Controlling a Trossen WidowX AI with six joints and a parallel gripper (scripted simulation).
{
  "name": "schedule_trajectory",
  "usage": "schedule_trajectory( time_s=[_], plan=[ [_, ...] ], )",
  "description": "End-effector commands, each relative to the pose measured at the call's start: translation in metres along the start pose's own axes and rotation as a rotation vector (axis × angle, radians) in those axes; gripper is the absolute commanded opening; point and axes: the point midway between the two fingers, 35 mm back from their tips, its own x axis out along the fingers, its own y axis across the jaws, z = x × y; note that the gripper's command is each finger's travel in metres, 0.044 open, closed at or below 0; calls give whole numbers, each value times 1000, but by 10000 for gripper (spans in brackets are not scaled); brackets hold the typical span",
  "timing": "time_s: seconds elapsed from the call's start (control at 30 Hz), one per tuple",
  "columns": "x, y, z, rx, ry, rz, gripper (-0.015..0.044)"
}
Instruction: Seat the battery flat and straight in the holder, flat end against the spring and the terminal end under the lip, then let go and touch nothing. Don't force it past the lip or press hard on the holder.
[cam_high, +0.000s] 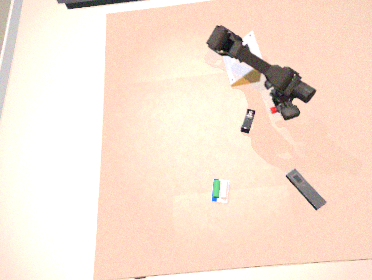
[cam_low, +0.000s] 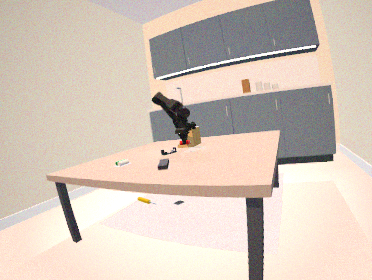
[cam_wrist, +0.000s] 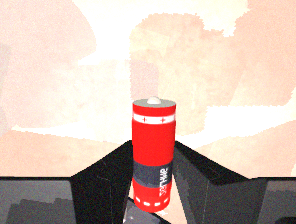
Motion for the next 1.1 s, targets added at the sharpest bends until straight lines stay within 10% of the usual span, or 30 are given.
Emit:
schedule_trajectory(
  time_s=[0.0,1.07],
  plan=[
    [-1,1,-5,77,-4,11,86],
    [-24,7,-102,1856,2,5,86]
  ],
)
